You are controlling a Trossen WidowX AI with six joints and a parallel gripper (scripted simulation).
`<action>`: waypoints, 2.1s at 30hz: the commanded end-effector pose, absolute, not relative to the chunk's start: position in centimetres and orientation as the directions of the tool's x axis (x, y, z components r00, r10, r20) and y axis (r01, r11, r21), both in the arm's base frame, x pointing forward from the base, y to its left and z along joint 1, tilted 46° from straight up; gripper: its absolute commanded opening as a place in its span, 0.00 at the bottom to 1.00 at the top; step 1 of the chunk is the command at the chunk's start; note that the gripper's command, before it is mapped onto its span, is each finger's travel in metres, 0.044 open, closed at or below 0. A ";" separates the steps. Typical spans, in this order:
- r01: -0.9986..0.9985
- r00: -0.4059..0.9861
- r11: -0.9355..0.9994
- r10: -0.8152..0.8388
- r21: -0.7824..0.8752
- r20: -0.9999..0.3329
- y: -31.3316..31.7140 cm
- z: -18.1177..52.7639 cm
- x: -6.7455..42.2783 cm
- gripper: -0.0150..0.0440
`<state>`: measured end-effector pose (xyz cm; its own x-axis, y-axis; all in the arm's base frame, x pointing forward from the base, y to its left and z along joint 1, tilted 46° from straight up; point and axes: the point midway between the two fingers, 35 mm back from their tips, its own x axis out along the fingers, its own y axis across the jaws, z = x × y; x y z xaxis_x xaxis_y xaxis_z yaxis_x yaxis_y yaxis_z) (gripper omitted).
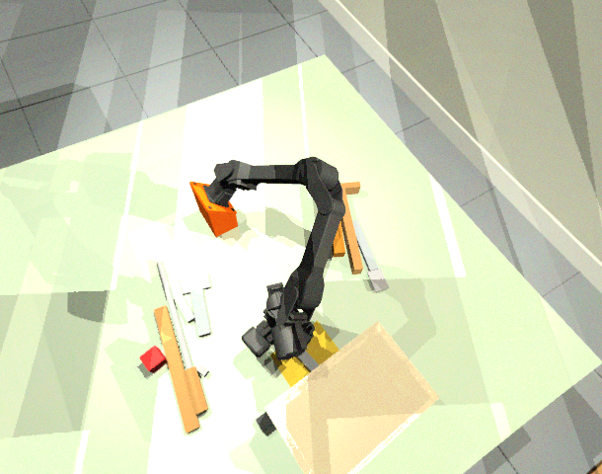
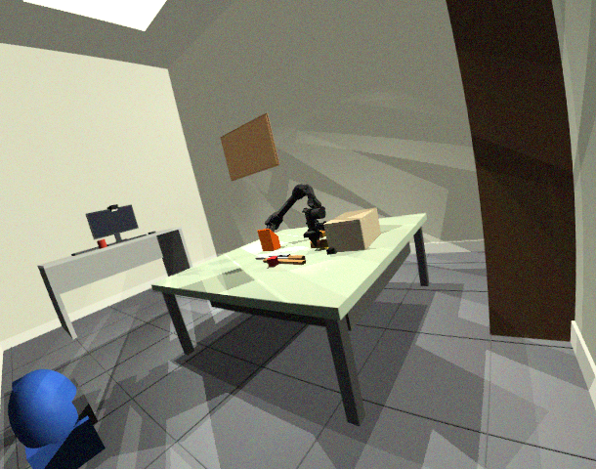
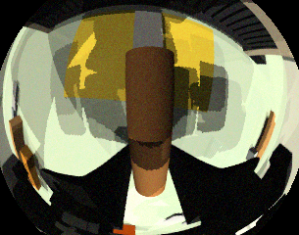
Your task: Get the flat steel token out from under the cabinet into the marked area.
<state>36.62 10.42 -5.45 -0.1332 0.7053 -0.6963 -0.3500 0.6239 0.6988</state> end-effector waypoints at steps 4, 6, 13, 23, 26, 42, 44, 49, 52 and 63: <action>-0.351 -0.135 0.623 0.705 0.699 -0.696 10.2 -5.7 35.8 0.25; -0.351 -0.135 0.623 0.705 0.699 -0.696 10.1 -5.7 35.6 0.25; -0.351 -0.135 0.623 0.705 0.699 -0.696 9.8 -5.9 34.9 0.25; -0.350 -0.136 0.623 0.705 0.699 -0.696 9.4 -6.1 33.9 0.25; -0.350 -0.136 0.623 0.705 0.699 -0.696 9.3 -6.1 33.6 0.25; -0.350 -0.136 0.624 0.704 0.699 -0.697 8.7 -6.5 32.0 0.25; -0.350 -0.136 0.624 0.704 0.699 -0.697 8.6 -6.5 31.8 0.25; -0.349 -0.137 0.624 0.704 0.699 -0.697 8.4 -6.7 31.2 0.25; -0.349 -0.137 0.624 0.704 0.699 -0.697 8.3 -6.7 30.9 0.25; -0.349 -0.137 0.624 0.704 0.699 -0.697 7.8 -7.0 29.7 0.25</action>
<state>30.26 7.91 -6.83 -0.1348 0.7035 -0.6978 -0.3492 0.6253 0.6979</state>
